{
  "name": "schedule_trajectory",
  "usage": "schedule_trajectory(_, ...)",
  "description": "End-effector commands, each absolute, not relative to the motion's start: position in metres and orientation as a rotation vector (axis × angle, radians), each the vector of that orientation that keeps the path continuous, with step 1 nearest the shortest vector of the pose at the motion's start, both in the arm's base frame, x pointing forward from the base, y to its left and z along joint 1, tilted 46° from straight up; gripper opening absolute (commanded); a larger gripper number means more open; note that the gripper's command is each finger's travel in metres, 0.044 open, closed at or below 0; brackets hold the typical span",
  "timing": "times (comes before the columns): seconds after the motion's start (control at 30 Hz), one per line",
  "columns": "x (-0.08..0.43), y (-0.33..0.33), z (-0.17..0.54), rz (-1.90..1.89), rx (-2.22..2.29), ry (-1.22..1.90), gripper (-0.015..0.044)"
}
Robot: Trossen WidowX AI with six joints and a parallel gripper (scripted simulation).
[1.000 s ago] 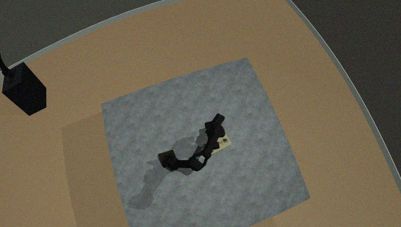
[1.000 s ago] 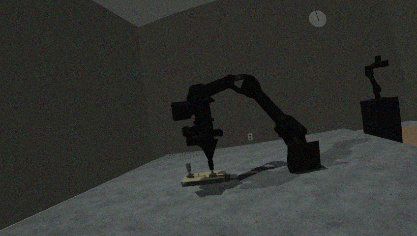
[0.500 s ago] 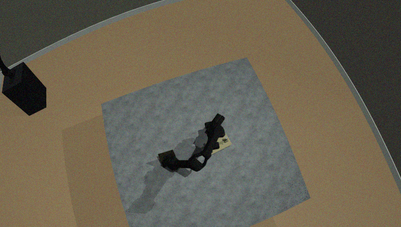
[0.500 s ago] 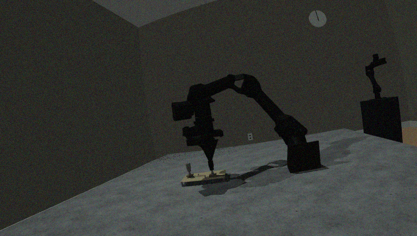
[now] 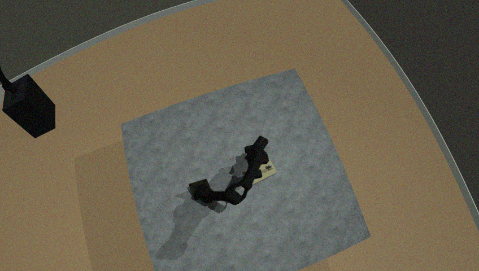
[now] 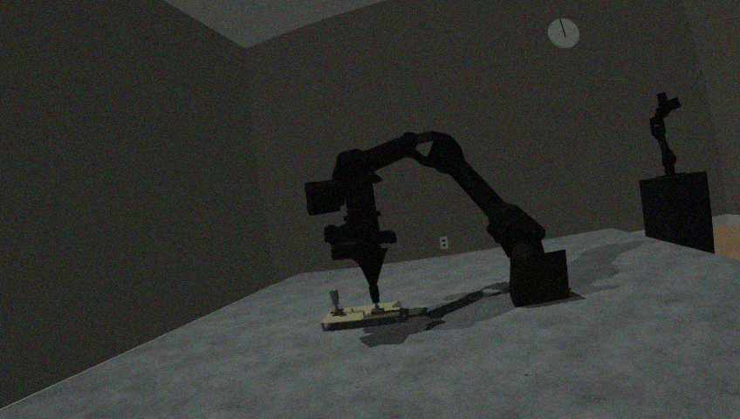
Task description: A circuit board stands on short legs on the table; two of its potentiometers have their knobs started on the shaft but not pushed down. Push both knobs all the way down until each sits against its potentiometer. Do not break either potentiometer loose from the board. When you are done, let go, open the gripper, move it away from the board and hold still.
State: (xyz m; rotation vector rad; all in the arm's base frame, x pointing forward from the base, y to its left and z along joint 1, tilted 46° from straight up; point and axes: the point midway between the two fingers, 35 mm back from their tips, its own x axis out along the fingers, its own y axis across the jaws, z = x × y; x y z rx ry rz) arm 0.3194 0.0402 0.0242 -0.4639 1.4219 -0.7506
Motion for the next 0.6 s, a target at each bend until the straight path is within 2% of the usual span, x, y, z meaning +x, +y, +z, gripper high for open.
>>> schedule_trajectory(0.0, 0.3206, 0.0324, 0.0188, -0.765, -0.456, 1.427, 0.0)
schedule_trajectory(0.57, 0.3205, 0.0307, 0.0171, -0.765, -0.456, 1.426, 0.0)
